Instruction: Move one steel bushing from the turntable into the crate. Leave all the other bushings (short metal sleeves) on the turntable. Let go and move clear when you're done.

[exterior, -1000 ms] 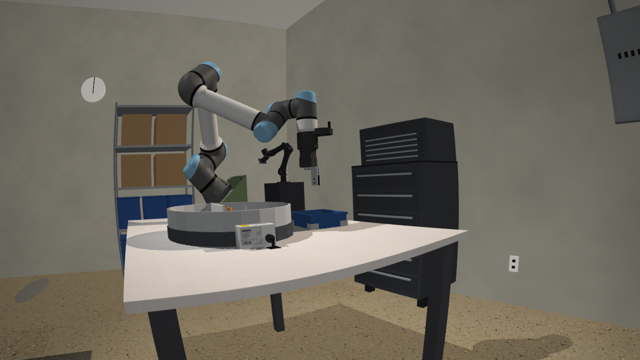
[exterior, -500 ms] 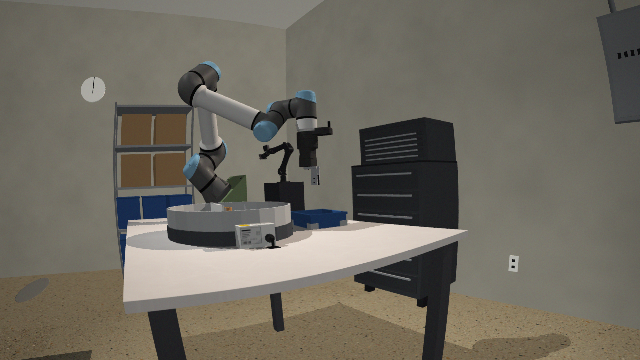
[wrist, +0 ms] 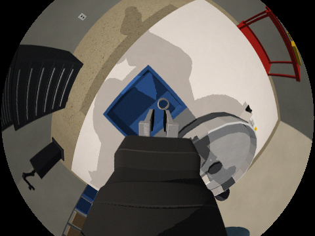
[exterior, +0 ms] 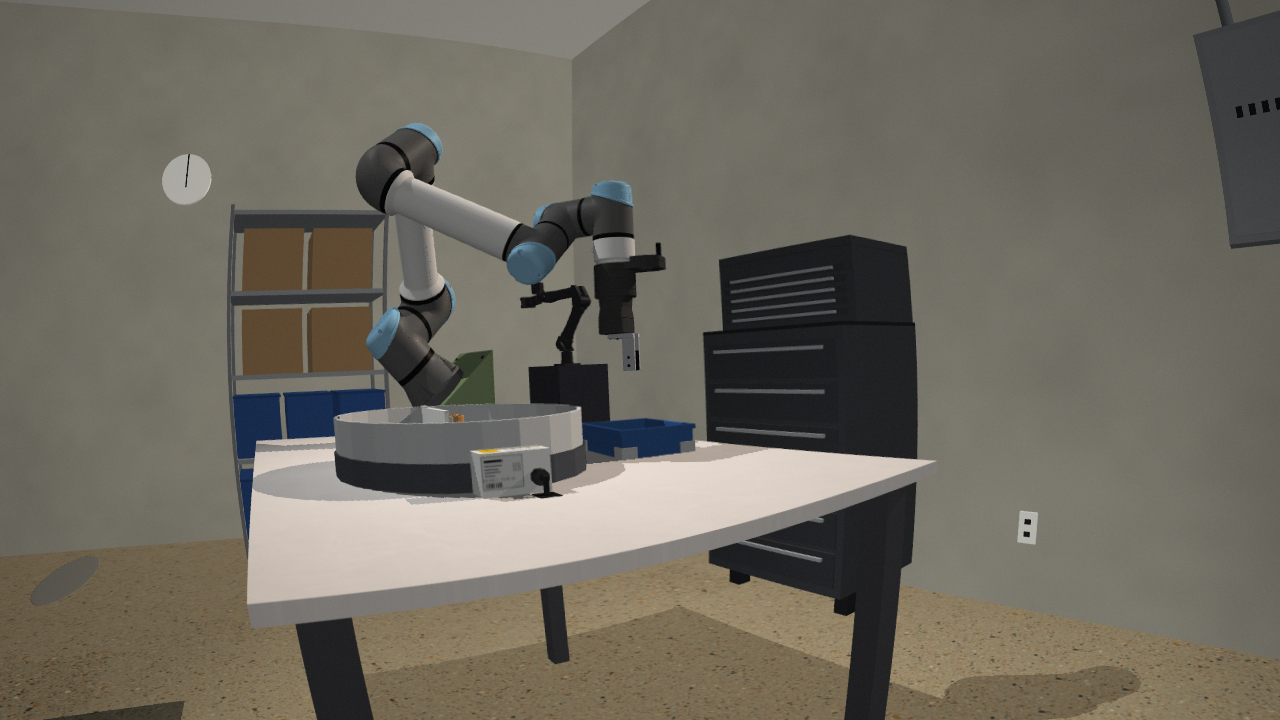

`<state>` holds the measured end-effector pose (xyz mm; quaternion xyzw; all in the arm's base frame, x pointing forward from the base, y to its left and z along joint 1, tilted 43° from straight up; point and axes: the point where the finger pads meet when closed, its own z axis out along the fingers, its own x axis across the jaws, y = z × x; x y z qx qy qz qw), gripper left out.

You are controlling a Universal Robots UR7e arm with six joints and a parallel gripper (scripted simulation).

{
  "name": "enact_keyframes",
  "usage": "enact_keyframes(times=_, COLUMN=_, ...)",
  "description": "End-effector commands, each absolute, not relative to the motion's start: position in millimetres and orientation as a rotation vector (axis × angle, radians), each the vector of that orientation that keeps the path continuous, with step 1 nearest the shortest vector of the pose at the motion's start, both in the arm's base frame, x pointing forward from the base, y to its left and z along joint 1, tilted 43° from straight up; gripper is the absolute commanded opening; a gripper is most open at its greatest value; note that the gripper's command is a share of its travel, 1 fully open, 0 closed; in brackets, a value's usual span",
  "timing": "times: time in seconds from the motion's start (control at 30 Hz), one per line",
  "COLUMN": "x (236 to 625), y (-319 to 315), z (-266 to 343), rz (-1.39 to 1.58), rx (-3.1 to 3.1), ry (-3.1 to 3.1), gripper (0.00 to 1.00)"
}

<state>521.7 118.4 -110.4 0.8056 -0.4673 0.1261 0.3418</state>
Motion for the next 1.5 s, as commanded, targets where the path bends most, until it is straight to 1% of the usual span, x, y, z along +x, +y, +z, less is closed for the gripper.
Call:
enact_keyframes(times=0.0, x=522.1, y=118.8, z=-110.0, rz=0.329, rx=2.096, ry=-1.216, gripper=0.42)
enact_keyframes(times=1.27, x=522.1, y=118.8, z=-110.0, rz=0.329, rx=2.096, ry=-1.216, gripper=0.42)
enact_keyframes(times=1.3, x=522.1, y=118.8, z=-110.0, rz=0.329, rx=2.096, ry=-1.216, gripper=1.00)
enact_keyframes(times=1.47, x=522.1, y=118.8, z=-110.0, rz=0.329, rx=2.096, ry=-1.216, gripper=1.00)
